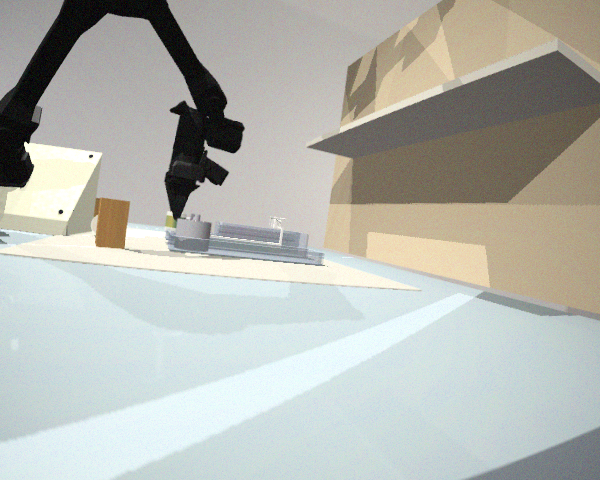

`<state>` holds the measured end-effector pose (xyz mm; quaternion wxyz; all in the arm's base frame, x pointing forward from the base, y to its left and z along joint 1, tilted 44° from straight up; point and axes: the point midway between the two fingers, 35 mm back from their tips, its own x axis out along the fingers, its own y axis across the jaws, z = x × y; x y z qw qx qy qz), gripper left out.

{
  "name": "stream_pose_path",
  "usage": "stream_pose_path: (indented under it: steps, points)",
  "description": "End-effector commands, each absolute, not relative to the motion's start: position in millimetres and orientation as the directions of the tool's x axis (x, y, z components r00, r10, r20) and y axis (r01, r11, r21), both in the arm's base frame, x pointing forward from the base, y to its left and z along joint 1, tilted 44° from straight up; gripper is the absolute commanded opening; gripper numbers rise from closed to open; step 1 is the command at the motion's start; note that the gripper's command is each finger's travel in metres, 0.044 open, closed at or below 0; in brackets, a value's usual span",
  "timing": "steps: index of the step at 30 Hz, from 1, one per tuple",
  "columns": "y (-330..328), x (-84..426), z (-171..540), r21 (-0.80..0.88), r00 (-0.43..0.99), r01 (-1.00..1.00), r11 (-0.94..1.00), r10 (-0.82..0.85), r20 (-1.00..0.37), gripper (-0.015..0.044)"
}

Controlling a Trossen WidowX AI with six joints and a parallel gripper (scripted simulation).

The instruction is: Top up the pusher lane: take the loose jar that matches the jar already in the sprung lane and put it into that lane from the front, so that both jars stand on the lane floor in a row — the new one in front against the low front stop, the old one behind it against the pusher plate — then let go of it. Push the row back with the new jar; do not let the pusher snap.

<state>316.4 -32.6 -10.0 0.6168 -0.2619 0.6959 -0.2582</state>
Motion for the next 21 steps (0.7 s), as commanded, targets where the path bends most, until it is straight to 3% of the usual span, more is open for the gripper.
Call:
stream_pose_path:
  steps: [1,21]
  points:
    - [-31.2,327.6,-5.5,-0.687,-0.072,-0.033,0.726,-0.688,-0.723,0.0000]
    - [-30.6,334.5,-4.2,-0.687,-0.072,-0.032,0.726,-0.688,-0.722,0.0000]
